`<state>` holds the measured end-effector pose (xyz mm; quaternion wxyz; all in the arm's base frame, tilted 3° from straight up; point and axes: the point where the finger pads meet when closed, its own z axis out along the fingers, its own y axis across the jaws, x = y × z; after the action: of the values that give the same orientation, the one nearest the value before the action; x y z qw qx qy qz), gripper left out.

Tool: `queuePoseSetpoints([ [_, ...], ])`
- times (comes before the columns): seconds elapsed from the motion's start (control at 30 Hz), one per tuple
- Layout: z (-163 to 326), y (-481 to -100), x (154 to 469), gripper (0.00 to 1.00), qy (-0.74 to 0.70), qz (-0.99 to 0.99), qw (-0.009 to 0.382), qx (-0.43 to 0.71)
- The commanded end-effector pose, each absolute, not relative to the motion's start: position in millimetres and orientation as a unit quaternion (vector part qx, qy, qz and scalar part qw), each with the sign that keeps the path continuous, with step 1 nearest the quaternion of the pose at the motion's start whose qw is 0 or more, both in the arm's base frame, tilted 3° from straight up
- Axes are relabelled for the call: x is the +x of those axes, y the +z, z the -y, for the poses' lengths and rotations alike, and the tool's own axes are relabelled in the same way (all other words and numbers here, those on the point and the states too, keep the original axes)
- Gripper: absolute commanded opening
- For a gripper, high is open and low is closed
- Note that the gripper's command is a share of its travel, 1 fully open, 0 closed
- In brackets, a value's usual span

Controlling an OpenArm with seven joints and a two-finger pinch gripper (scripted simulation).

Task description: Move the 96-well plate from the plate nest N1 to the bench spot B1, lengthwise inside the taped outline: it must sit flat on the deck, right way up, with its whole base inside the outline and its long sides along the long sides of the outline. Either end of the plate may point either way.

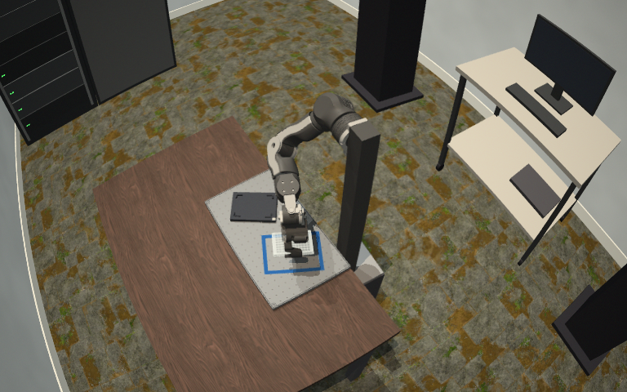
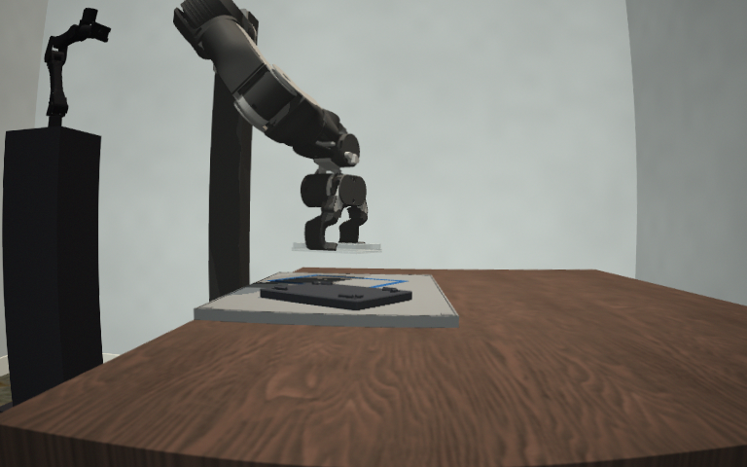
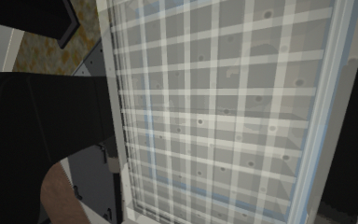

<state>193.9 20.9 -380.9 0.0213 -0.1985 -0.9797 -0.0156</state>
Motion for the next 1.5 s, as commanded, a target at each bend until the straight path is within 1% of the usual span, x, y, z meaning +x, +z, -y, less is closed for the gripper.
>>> queuePoseSetpoints([
  [0.0,-22.9,-379.5,195.0,0.0,-0.021,0.98,0.02,-0.197],
  [0.13,-22.9,-379.5,195.0,0.0,-0.021,0.98,0.02,-0.197],
  [0.3,-23.4,-411.6,194.1,0.0,-0.021,0.98,0.02,-0.197],
  [0.7,-23.4,-411.6,194.1,0.0,-0.021,0.98,0.02,-0.197],
  [0.87,-24.6,-420.1,195.9,0.0,-0.022,0.98,0.02,-0.197],
  [1.47,-22.7,-417.2,196.9,0.0,-0.019,0.979,0.019,-0.2],
])
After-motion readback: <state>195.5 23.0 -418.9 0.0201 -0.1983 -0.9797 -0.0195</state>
